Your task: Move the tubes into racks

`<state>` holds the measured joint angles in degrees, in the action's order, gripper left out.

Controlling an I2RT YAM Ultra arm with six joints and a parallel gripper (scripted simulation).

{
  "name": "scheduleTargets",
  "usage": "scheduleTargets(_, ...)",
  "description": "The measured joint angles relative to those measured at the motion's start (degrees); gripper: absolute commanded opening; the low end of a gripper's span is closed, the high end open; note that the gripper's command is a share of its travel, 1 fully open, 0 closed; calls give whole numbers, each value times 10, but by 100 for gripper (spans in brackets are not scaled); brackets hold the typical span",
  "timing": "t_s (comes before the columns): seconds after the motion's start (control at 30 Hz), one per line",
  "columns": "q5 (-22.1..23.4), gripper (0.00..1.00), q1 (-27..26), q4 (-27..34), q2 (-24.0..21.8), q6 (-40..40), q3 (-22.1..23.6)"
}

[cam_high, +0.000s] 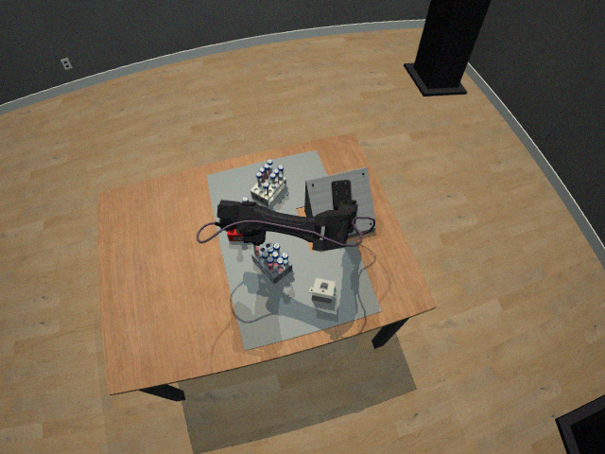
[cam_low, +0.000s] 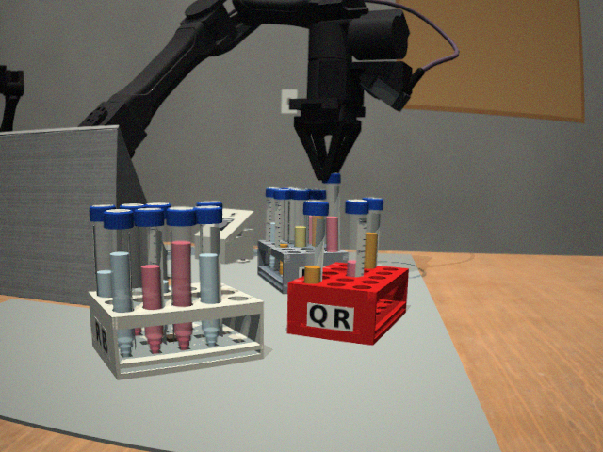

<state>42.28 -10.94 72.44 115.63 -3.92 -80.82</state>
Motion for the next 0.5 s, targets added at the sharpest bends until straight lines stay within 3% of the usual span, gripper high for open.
scheduleTargets(0.5, 1, 0, 9, -17, 0, 10, 9)
